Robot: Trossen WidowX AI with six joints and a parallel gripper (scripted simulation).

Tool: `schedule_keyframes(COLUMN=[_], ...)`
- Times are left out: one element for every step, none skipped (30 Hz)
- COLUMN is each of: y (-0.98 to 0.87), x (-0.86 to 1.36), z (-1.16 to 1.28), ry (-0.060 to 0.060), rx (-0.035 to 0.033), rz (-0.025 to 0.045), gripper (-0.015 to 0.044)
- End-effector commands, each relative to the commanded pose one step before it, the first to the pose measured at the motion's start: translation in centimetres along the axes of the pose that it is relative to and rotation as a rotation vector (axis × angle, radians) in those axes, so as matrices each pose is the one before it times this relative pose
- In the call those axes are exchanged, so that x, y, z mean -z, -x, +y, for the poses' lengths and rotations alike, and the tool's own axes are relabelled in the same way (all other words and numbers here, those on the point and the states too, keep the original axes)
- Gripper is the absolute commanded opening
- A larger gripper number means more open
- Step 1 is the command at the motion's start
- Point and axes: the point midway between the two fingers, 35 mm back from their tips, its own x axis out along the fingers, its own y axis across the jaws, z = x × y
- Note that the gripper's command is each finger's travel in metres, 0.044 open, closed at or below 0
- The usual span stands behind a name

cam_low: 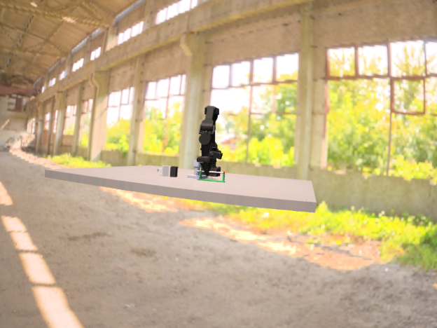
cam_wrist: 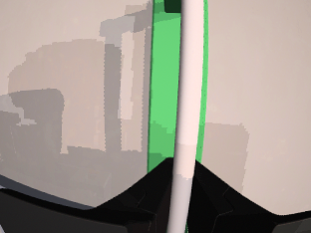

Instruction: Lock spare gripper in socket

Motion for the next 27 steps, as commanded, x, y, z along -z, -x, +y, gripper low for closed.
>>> schedule_keyframes(y=[-0.519,0.0,0.0,0.0,0.0,0.0,0.0,0.0,0.0,0.0,0.0,0.0,0.476,0.0,0.0,0.0,0.0,0.0,0.0,0.0,0.0,0.0,0.0,0.0,0.0,0.0,0.0], x=[0.094,0.0,0.0,0.0,0.0,0.0,0.0,0.0,0.0,0.0,0.0,0.0,-0.088,0.0,0.0,0.0,0.0,0.0,0.0,0.0,0.0,0.0,0.0,0.0,0.0,0.0,0.0], z=[0.162,0.0,0.0,0.0,0.0,0.0,0.0,0.0,0.0,0.0,0.0,0.0,-0.16,0.0,0.0,0.0,0.0,0.0,0.0,0.0,0.0,0.0,0.0,0.0,0.0,0.0,0.0], ry=[0.0036,0.0,0.0,0.0,0.0,0.0,0.0,0.0,0.0,0.0,0.0,0.0,-0.0034,0.0,0.0,0.0,0.0,0.0,0.0,0.0,0.0,0.0,0.0,0.0,0.0,0.0,0.0], rx=[-0.00837,0.0,0.0,0.0,0.0,0.0,0.0,0.0,0.0,0.0,0.0,0.0,0.00788,0.0,0.0,0.0,0.0,0.0,0.0,0.0,0.0,0.0,0.0,0.0,0.0,0.0,0.0], rz=[0.00123,0.0,0.0,0.0,0.0,0.0,0.0,0.0,0.0,0.0,0.0,0.0,-0.00116,0.0,0.0,0.0,0.0,0.0,0.0,0.0,0.0,0.0,0.0,0.0,0.0,0.0,0.0], gripper=[0.0,0.0,0.0,0.0,0.0,0.0,0.0,0.0,0.0,0.0,0.0,0.0,0.0,0.0,0.0,0.0,0.0,0.0,0.0026,0.0052,0.0079,0.0105,0.0131,0.0157,0.0184,0.021,0.0236])
